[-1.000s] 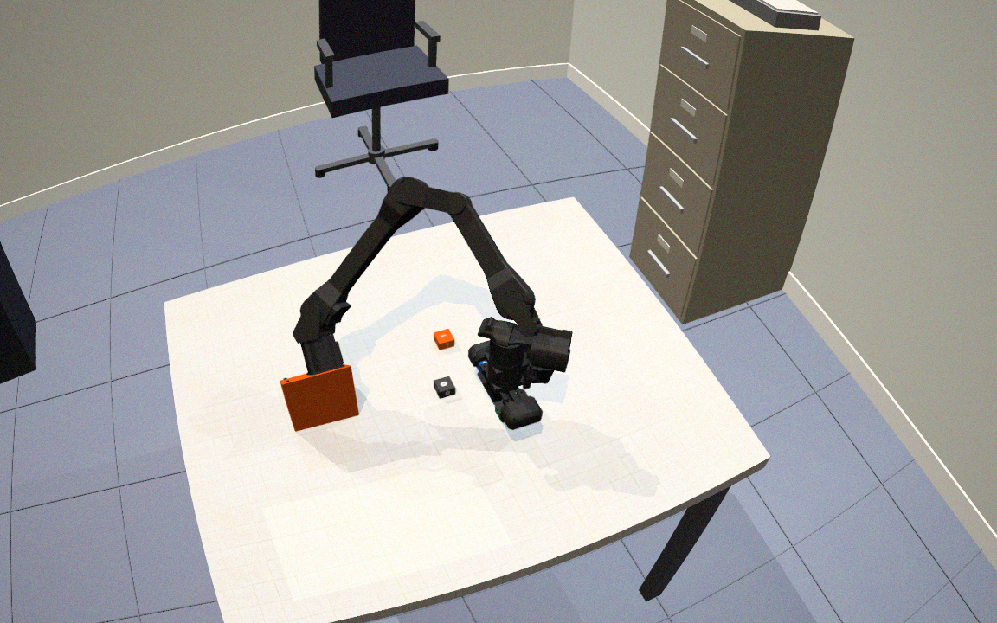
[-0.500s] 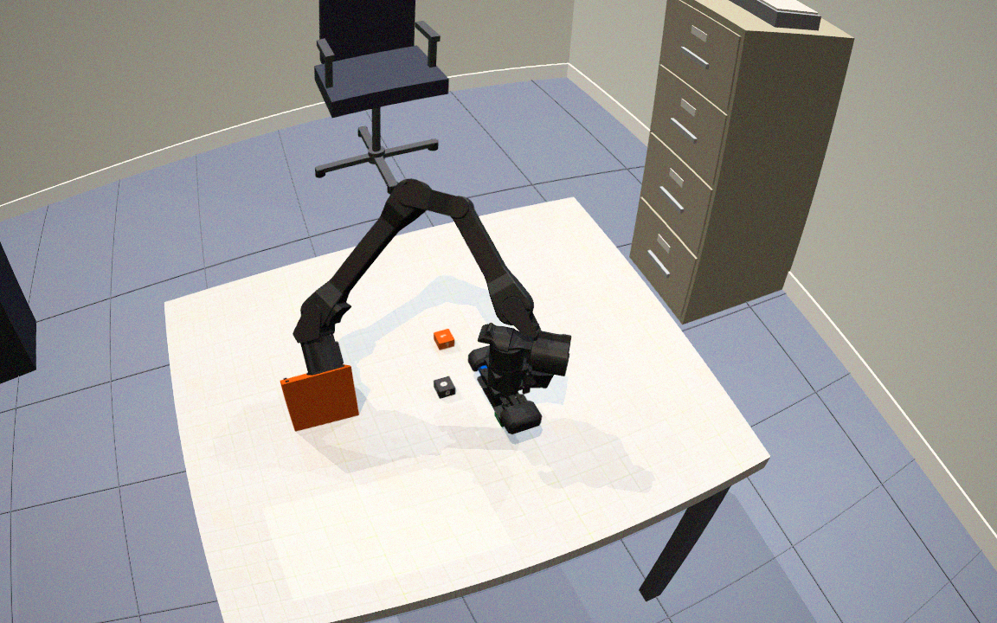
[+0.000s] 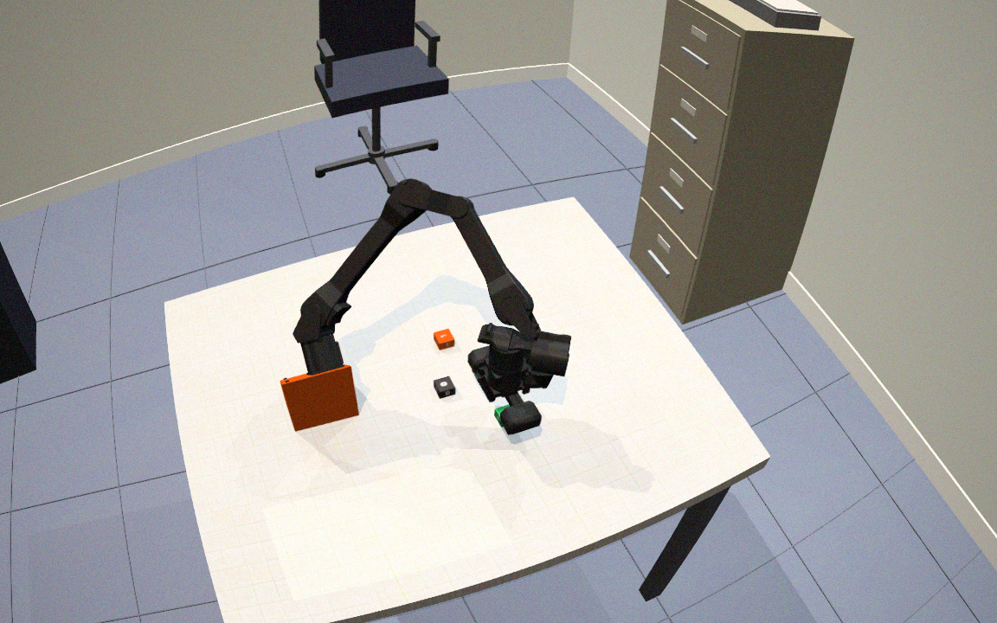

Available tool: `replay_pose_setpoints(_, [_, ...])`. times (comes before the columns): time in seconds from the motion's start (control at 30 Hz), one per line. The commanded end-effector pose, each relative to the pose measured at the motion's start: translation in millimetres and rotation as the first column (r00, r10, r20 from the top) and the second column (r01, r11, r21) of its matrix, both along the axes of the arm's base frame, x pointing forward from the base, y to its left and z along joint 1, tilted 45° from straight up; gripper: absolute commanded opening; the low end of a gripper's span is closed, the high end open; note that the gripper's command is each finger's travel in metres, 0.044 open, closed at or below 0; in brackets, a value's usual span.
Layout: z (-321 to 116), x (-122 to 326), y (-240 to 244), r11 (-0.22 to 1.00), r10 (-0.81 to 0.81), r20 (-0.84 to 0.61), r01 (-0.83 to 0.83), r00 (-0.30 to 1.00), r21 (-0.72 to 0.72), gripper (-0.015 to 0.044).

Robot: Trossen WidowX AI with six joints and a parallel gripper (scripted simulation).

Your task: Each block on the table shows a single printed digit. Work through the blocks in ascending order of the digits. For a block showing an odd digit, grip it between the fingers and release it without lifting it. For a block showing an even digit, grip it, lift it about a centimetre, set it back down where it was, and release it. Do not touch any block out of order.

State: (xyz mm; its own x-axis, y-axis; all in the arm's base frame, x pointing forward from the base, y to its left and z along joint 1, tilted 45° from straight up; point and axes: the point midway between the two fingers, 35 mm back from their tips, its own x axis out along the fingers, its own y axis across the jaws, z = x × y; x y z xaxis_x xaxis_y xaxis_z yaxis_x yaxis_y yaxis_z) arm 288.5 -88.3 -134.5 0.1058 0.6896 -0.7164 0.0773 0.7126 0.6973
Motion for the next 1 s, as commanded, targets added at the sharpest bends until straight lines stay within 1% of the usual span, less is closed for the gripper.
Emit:
replay_pose_setpoints(0.0, [7.8, -0.9, -7.7, 1.000, -0.004, -0.001, 0.004, 1.000, 0.002, 0.0400])
replay_pose_setpoints(0.07, [23.5, -3.5, -22.9, 1.000, -0.004, -0.002, 0.004, 1.000, 0.002, 0.0400])
replay_pose_setpoints(0.23, [25.6, -3.9, -24.9, 1.000, -0.004, -0.002, 0.004, 1.000, 0.002, 0.0400])
replay_pose_setpoints(0.3, [34.3, -4.0, -34.8, 1.000, -0.004, -0.002, 0.004, 1.000, 0.000, 0.0348])
replay_pose_setpoints(0.43, [80.8, -12.0, -79.4, 1.000, -0.004, -0.003, 0.004, 1.000, -0.002, 0.0242])
replay_pose_setpoints(0.57, [83.4, -12.7, -81.5, 1.000, -0.004, -0.003, 0.004, 1.000, -0.002, 0.0138])
replay_pose_setpoints(0.6, [83.4, -12.7, -81.5, 1.000, -0.004, -0.003, 0.004, 1.000, -0.002, 0.0120])
replay_pose_setpoints(0.97, [85.5, -11.6, -79.8, 1.000, -0.004, -0.004, 0.004, 1.000, -0.002, 0.0120])
